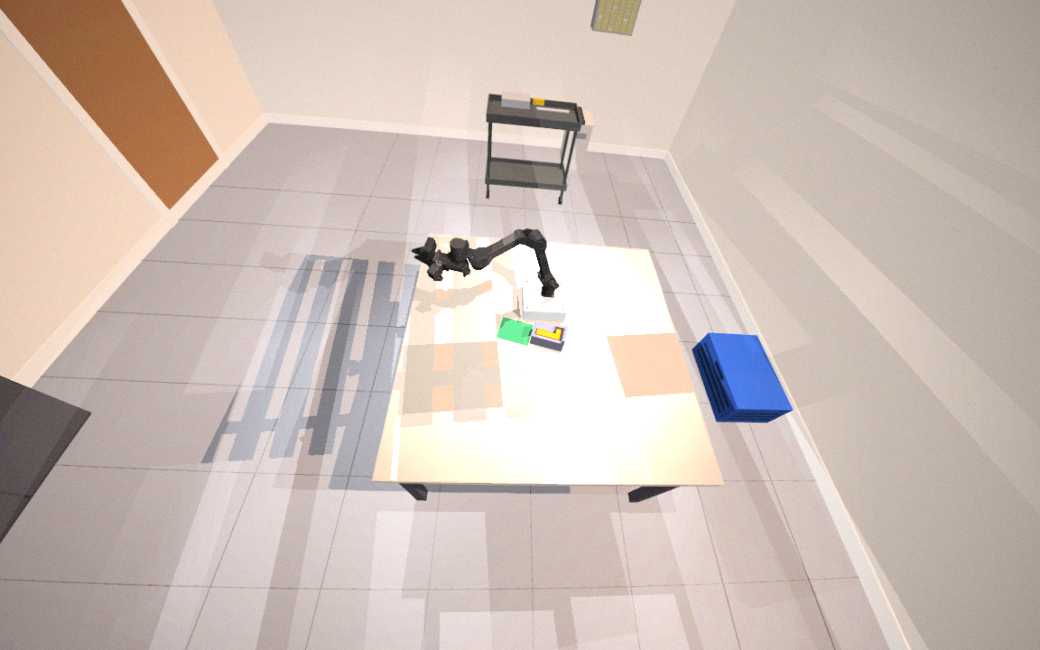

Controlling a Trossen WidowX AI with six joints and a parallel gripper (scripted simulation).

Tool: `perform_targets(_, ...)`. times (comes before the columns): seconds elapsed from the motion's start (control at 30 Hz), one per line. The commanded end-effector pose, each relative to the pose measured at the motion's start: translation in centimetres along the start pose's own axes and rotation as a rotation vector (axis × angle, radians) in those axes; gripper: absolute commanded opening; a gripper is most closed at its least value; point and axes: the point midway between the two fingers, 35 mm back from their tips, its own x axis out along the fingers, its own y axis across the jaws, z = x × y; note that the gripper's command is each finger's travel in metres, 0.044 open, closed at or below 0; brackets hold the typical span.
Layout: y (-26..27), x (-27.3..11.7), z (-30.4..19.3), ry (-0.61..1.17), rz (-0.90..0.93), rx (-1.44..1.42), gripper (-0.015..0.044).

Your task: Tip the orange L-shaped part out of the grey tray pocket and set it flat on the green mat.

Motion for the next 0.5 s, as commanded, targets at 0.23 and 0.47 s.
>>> perform_targets(0.23, 3.3, -13.4, 14.1, -0.464, 0.276, 0.267, 0.018)
perform_targets(0.47, 6.6, -24.0, 19.0, -0.654, 0.556, 0.385, 0.018)
